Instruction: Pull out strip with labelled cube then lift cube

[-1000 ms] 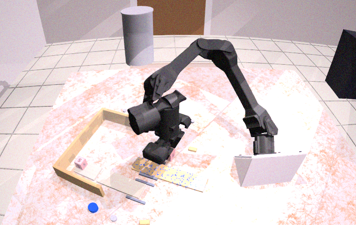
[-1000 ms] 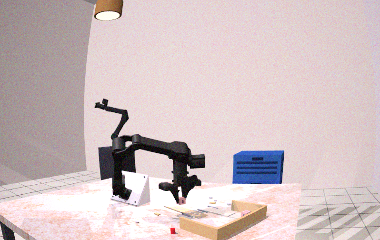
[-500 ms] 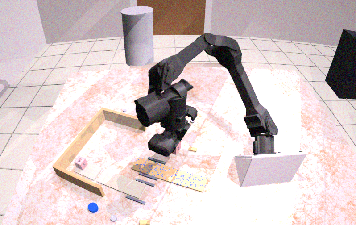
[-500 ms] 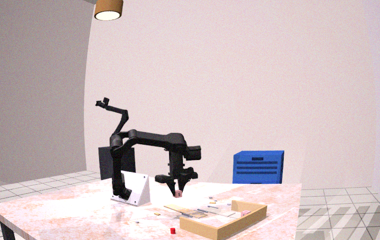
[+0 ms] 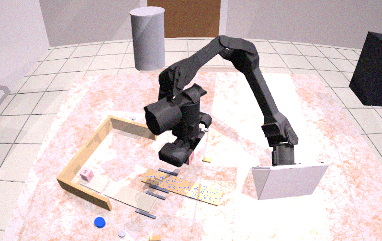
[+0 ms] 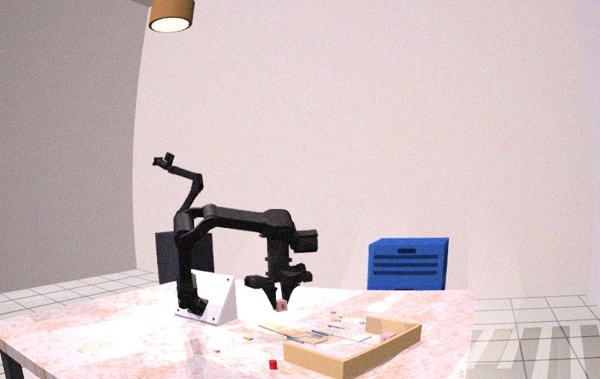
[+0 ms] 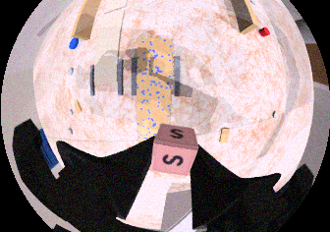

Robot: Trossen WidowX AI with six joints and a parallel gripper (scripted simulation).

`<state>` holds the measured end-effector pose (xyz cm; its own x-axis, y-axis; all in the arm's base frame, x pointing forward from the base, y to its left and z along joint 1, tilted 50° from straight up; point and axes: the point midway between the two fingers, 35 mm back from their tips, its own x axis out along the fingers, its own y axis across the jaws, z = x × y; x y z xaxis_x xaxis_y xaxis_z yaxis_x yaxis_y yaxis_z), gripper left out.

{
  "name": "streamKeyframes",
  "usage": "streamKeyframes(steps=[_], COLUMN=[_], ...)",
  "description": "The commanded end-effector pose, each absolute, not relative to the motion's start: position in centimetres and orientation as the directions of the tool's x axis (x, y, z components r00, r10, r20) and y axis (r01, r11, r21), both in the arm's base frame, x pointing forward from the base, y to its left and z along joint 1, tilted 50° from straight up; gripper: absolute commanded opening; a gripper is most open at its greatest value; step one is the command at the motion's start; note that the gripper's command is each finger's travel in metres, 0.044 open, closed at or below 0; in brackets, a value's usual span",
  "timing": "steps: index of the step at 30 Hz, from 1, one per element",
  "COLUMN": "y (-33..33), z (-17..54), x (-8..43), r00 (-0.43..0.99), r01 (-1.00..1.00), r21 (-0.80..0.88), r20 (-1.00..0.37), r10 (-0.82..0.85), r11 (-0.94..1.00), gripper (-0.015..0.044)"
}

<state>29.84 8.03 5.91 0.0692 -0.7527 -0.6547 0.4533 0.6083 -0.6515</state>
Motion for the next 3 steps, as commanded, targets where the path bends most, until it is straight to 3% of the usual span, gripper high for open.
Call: streamKeyframes(steps=[1, 3], y=[8.05, 8.05], z=[5.89, 5.89], x=[29.77, 29.77], r00=[0.064, 0.064], r01=[0.456, 0.456], r21=[-0.65, -0.65], r20=[-0.657, -0.657], r10=[-0.752, -0.752], r11=[0.607, 0.607], gripper=[0.0, 0.0])
